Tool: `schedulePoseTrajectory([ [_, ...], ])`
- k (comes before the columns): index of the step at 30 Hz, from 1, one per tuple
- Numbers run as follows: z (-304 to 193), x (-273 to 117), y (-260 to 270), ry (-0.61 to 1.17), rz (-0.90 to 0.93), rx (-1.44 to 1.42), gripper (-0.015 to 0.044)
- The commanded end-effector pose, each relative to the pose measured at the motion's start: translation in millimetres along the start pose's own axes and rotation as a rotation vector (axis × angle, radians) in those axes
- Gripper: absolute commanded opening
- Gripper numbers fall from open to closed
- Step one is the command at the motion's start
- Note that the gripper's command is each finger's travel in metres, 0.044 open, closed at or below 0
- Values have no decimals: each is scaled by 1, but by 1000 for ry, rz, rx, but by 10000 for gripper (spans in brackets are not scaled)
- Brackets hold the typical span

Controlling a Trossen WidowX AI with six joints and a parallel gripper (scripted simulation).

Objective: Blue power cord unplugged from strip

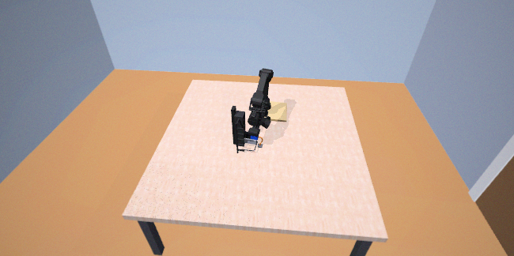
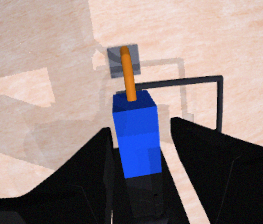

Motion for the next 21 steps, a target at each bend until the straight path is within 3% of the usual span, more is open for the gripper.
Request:
schedulePoseTrajectory([
  [1,-4,0,2,-2,3,-1,160],
  [17,-4,12,2,-2,3,-1,160],
  [21,-4,10,1,0,-3,2,75],
])
Point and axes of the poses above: the point midway between the two fingers, 35 mm back from their tips, its own x axis out along the fingers, its own y axis across the jaws, z = x × y, the point moved 7 cm from there along -x, back along the fingers, and after that the axes turned 8 degrees about -x, right-handed, at the moved point
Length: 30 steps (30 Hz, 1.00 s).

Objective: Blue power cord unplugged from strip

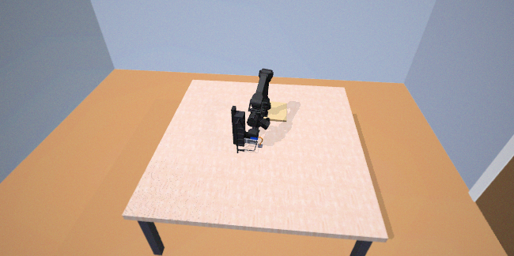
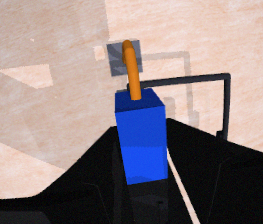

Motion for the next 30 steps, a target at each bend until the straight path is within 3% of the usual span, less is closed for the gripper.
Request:
schedulePoseTrajectory([
  [1,0,0,0,1,-3,0,68],
  [9,0,0,-1,1,-3,0,0],
  [30,31,0,-7,-3,-2,-1,0],
])
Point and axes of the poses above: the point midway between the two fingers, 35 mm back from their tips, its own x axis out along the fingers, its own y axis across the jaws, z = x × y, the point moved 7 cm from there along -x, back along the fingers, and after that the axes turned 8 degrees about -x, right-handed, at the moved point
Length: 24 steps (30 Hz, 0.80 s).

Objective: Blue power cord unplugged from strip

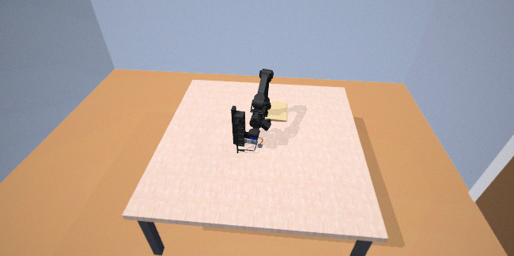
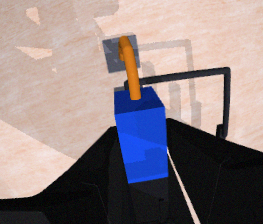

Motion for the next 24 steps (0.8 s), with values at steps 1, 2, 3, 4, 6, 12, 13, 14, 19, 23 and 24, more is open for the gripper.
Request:
schedulePoseTrajectory([
  [1,26,-2,-3,-63,-7,-39,0],
  [2,28,-2,-3,-63,-7,-39,0],
  [3,29,-2,-3,-63,-7,-39,0],
  [4,31,-2,-3,-63,-7,-39,0],
  [6,34,-2,-3,-64,-7,-39,0],
  [12,30,-1,-1,-64,-4,-40,79],
  [13,27,-1,-1,-64,-3,-41,105],
  [14,26,-1,-1,-64,-3,-41,131],
  [19,26,-1,-1,-64,-3,-41,263],
  [23,28,-1,-1,-64,-3,-41,367],
  [24,32,-3,-2,-65,-3,-41,394],
])
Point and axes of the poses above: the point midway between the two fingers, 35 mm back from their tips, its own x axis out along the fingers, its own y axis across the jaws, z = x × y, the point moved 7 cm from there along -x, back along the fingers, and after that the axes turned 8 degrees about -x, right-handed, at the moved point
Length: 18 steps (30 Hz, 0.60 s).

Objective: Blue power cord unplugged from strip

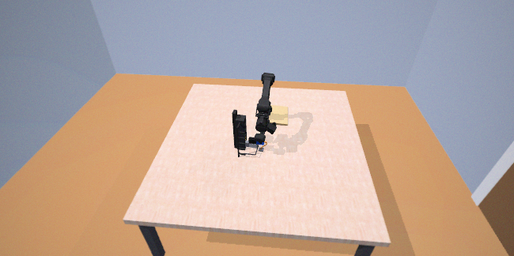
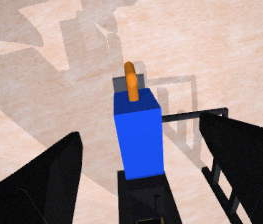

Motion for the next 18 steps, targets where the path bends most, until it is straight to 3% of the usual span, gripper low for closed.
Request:
schedulePoseTrajectory([
  [1,12,-2,-3,-6,-2,-2,420],
  [6,57,-12,-8,-11,-2,-2,440],
  [18,59,-12,-8,-11,-2,-2,440],
])
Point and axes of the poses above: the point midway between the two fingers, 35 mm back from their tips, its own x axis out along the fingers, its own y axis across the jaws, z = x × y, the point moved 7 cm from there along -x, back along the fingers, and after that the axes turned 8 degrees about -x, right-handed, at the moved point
